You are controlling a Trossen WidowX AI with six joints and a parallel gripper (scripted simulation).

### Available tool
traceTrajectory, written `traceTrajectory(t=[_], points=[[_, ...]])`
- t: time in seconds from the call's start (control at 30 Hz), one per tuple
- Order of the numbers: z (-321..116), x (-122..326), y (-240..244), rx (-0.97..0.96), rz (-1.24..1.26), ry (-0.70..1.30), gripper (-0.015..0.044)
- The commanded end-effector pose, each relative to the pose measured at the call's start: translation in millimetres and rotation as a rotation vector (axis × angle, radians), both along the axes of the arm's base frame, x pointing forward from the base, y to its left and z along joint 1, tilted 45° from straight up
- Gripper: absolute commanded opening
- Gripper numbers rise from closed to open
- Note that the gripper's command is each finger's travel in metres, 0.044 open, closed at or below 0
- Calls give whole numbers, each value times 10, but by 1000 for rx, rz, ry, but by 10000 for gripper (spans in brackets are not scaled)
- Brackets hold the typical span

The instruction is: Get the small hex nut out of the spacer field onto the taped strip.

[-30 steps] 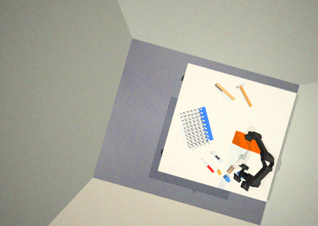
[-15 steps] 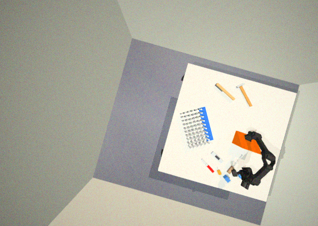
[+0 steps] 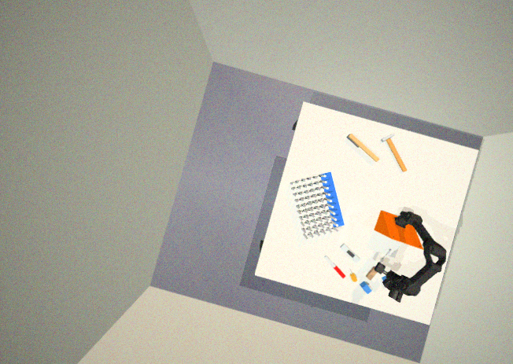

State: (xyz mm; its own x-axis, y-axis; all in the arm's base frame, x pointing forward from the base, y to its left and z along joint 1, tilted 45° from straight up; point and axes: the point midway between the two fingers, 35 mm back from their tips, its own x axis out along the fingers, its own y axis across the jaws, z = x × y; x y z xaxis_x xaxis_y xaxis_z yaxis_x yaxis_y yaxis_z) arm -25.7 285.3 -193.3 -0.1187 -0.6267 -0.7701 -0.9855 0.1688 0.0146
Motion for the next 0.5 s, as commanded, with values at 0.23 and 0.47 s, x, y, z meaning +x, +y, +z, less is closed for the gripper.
traceTrajectory(t=[0.23, 0.47], points=[[12, -18, -31, -16, -108, -65, 414], [12, -18, -31, -16, -108, -65, 280]])
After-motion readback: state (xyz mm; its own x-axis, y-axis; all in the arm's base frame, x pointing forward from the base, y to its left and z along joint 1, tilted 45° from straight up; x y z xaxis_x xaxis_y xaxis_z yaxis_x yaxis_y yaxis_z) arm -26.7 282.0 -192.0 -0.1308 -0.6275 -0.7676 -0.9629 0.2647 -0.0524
